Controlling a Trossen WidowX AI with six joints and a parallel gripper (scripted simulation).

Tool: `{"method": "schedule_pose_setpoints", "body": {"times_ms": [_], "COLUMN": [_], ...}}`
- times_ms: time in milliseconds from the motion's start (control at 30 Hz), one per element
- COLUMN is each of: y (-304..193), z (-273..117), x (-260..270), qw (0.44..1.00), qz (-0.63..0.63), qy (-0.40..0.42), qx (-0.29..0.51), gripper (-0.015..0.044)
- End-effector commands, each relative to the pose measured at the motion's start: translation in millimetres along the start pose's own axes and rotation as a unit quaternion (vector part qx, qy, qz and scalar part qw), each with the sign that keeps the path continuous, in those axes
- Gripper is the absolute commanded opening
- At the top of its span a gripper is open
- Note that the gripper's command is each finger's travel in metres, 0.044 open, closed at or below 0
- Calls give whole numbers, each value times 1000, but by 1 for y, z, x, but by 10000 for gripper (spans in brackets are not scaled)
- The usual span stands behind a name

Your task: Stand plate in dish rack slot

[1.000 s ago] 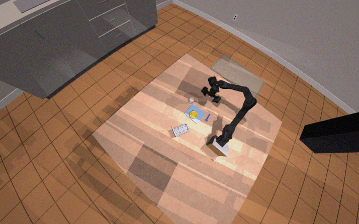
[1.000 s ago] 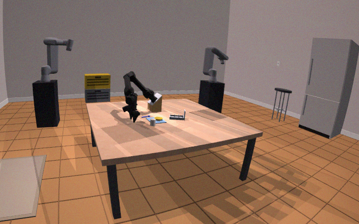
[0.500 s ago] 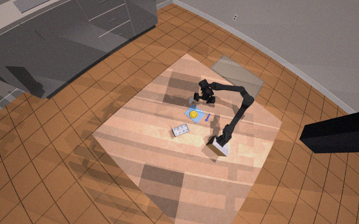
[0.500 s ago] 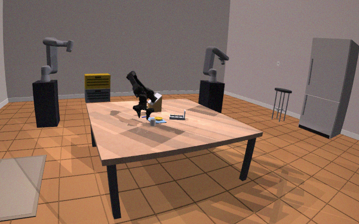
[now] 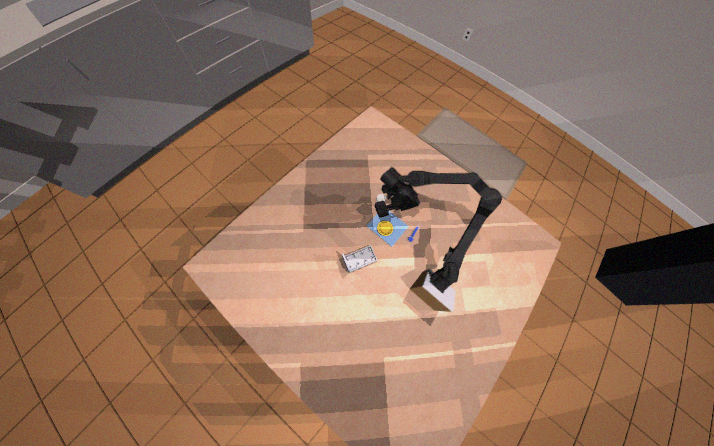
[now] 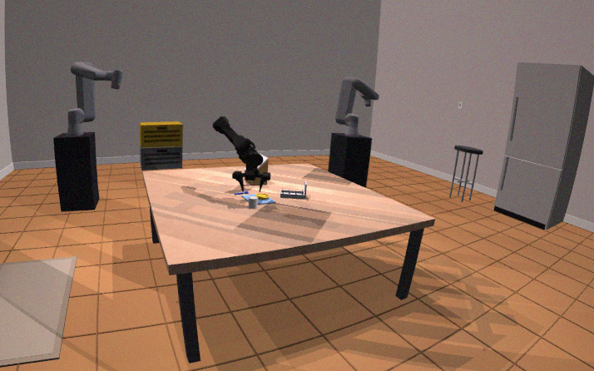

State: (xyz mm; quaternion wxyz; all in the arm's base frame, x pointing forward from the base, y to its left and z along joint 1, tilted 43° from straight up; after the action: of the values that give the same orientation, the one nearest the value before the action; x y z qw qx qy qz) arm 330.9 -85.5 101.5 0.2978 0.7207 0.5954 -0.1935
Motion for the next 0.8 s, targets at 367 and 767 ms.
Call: {"method": "schedule_pose_setpoints", "body": {"times_ms": [367,767], "y": [-34,-37], "z": [-13,-8], "x": [59,65], "qw": [968,961], "qz": [-252,-277], "qy": [-11,-12], "qx": [6,6], "gripper": [400,400]}}
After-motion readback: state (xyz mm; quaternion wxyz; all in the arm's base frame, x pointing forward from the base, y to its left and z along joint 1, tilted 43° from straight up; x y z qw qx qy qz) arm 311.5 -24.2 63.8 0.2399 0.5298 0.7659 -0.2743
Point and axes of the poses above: the point midway between the two fingers, 35 mm back from their tips, its own z axis out along the fingers, its own x axis across the jaws, y = z × x, the point moved 2 cm from there along -z, back along the fingers, and after that the axes turned 14 degrees about -z, right-handed, at the moved point
